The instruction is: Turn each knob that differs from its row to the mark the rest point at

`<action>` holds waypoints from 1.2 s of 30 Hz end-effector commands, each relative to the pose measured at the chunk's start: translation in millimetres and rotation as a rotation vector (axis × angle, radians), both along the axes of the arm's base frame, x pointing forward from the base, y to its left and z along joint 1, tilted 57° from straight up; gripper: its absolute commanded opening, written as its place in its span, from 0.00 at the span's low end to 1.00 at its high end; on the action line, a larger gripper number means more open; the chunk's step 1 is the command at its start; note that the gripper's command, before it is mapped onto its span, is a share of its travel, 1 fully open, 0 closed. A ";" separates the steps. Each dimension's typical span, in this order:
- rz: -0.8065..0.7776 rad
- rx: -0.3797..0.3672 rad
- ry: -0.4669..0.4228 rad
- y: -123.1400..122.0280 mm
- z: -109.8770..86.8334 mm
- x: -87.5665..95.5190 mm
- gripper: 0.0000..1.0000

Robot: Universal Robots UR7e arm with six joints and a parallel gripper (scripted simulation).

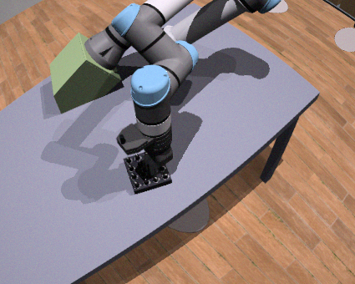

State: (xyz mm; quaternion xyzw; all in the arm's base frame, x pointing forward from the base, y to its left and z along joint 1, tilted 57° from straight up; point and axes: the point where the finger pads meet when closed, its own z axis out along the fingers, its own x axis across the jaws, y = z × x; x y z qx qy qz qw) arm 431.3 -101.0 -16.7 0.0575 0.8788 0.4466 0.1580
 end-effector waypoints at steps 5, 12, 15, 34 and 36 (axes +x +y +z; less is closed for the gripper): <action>0.030 -0.019 -0.044 -0.6 0.1 0.1 0.30; 0.084 -0.051 -0.118 -0.6 0.1 0.1 0.30; 0.113 -0.068 -0.158 -0.6 0.1 0.1 0.30; 0.294 -0.176 -0.410 -0.6 0.1 0.1 0.30; 0.305 -0.183 -0.426 -0.6 0.1 0.1 0.30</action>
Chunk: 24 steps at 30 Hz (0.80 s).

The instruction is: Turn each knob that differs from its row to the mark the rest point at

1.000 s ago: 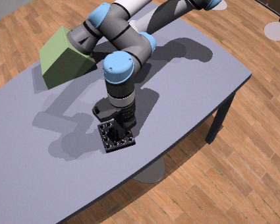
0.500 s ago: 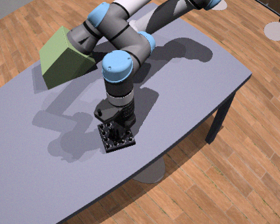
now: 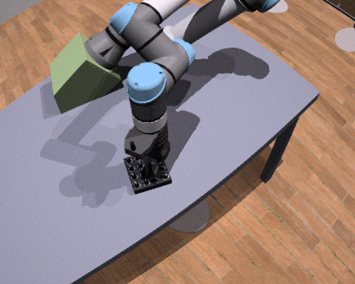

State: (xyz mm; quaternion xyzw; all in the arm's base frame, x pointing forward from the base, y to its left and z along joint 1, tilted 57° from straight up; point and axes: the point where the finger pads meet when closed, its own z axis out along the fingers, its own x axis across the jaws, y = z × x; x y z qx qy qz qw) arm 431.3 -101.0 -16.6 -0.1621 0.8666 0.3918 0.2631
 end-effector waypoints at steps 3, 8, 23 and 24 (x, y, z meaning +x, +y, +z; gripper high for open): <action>0.064 -0.035 -0.090 -0.6 0.1 0.1 0.30; 0.116 -0.066 -0.162 -0.6 0.1 0.1 0.30; 0.210 -0.122 -0.292 -0.6 0.1 0.1 0.30; 0.214 -0.124 -0.298 -0.6 0.1 0.1 0.30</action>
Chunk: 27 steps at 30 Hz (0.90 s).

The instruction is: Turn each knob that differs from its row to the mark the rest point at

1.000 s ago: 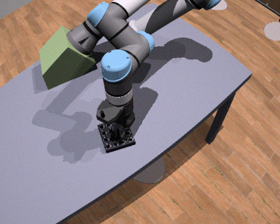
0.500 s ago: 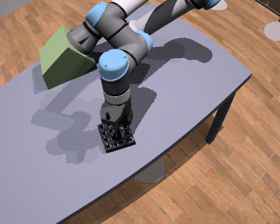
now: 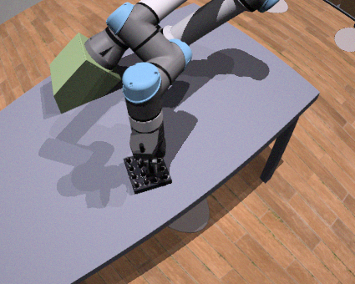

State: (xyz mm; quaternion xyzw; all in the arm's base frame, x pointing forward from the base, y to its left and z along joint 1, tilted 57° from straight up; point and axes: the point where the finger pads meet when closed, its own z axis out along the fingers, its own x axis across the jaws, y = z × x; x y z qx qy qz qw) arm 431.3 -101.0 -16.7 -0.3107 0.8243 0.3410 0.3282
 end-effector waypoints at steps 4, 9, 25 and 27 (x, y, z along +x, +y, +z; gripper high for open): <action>0.033 -0.019 -0.047 -0.6 0.1 0.1 0.30; 0.038 -0.023 -0.055 -0.6 0.1 0.1 0.30; 0.042 -0.025 -0.060 -0.6 0.1 0.1 0.30; 0.042 -0.025 -0.060 -0.6 0.1 0.1 0.30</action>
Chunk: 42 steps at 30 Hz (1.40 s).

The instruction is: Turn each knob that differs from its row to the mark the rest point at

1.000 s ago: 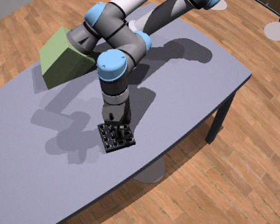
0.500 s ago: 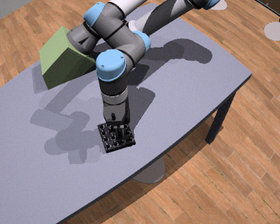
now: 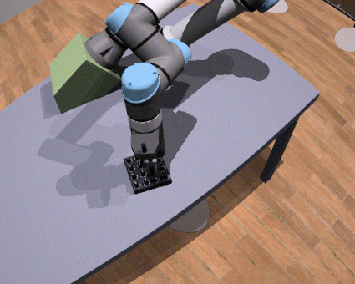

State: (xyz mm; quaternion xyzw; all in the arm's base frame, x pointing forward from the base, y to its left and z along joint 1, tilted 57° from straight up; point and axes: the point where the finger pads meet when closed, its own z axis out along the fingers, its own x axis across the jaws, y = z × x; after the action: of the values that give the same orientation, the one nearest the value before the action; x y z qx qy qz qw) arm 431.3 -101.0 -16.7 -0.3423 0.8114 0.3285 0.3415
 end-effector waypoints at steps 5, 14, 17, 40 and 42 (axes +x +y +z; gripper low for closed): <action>-0.001 -0.001 -0.001 -0.6 0.1 0.1 0.46; -0.001 -0.001 -0.001 -0.6 0.1 0.1 0.46; -0.001 -0.001 -0.001 -0.6 0.1 0.1 0.46; -0.001 -0.001 -0.001 -25.1 17.7 -10.5 0.46; -0.001 -0.001 -0.001 -27.7 19.6 -11.6 0.46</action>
State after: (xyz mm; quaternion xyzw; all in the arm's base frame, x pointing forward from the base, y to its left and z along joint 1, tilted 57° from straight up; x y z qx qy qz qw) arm 422.5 -121.9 -1.8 -0.3423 0.8115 0.3282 0.3414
